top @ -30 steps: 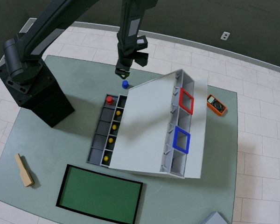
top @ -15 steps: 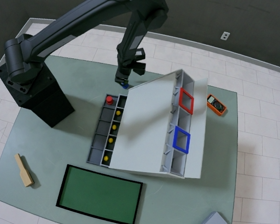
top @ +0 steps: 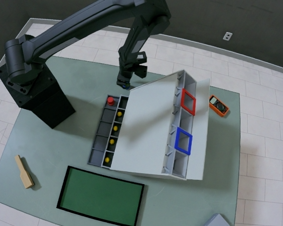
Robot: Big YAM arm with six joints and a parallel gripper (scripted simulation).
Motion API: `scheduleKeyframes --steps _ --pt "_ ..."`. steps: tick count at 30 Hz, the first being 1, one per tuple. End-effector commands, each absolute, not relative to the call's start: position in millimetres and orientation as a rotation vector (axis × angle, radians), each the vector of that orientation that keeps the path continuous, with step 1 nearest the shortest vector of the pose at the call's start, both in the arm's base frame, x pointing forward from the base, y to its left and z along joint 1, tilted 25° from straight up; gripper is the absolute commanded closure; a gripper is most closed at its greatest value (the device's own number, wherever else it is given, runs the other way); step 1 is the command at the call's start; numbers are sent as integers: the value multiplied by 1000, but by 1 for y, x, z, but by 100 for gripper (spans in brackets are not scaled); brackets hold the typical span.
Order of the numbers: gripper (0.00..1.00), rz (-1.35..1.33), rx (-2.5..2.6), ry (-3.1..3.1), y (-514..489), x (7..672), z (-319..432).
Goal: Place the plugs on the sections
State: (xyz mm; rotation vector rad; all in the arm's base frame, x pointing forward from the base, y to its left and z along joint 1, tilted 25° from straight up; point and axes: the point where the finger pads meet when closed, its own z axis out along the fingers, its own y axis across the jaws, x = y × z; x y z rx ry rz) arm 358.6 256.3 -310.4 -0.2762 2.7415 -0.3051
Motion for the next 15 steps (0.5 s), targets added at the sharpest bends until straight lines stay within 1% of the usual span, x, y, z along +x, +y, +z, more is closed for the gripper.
scheduleKeyframes --steps 1,15 --pt "13 -290 -270 2731 259 365 -307" --pt "13 -297 -276 2735 254 370 -324"
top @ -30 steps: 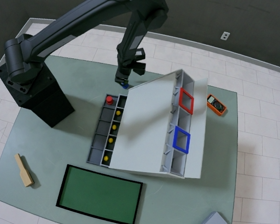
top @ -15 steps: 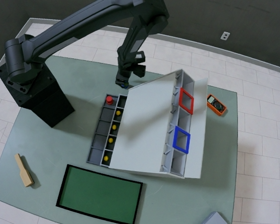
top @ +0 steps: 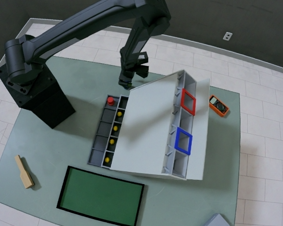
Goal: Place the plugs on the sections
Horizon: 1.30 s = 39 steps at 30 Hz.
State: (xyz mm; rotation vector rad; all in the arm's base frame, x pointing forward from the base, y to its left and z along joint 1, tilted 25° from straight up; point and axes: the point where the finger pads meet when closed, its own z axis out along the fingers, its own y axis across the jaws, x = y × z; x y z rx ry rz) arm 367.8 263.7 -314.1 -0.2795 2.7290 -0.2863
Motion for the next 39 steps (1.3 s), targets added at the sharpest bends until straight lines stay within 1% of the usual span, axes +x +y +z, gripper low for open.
scheduleKeyframes --steps 1,39 --pt "13 -298 -277 2735 253 371 -326" --pt "13 -276 -289 2719 242 373 -340"
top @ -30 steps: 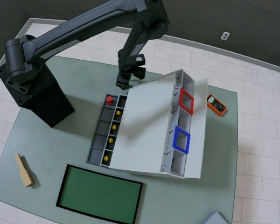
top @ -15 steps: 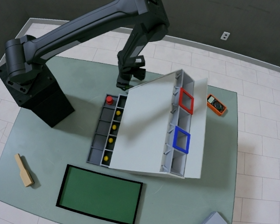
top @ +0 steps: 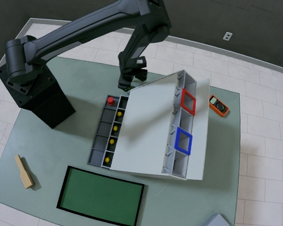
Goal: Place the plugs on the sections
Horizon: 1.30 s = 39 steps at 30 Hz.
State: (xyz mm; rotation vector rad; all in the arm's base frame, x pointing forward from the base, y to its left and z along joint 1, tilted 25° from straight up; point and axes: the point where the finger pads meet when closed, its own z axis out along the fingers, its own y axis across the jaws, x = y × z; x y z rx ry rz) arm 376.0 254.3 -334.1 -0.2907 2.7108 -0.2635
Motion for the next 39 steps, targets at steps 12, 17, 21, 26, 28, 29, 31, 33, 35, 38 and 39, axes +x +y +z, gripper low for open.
scheduleKeyframes --steps 12,17,21,26,28,29,31,33,35,38,39 --pt "13 -264 -292 2710 240 372 -340" --pt "13 -260 -293 2706 240 371 -340" --pt "13 -270 -288 2713 239 371 -340" --pt "13 -287 -279 2726 238 370 -339" --pt "13 -294 -276 2730 238 370 -339" --pt "13 -297 -274 2733 238 370 -339" --pt "13 -304 -270 2737 238 370 -339" --pt "13 -311 -267 2742 237 370 -339" --pt "13 -311 -267 2742 237 370 -339" --pt "13 -306 -274 2738 238 370 -339" --pt "13 -304 -276 2737 238 370 -339"
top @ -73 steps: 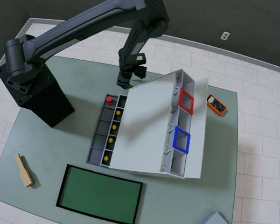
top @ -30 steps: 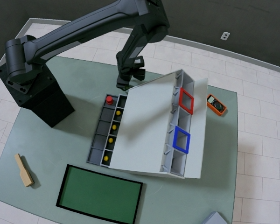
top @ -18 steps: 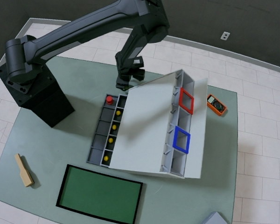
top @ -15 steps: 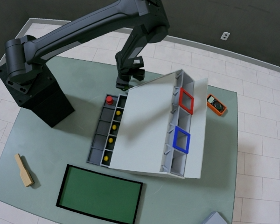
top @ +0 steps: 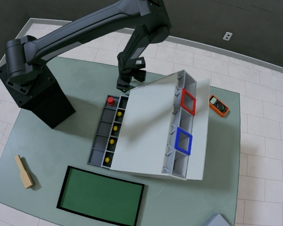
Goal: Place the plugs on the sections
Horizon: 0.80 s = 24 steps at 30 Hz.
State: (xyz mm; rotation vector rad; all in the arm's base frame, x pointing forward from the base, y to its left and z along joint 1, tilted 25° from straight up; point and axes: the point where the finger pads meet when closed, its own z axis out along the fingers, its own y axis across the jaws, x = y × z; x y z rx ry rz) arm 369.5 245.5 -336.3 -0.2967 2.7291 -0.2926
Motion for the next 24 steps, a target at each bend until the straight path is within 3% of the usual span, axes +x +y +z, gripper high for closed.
scheduleKeyframes --steps 1,24 --pt "13 -302 -278 2735 238 370 -339" --pt "13 -282 -303 2719 242 372 -337"
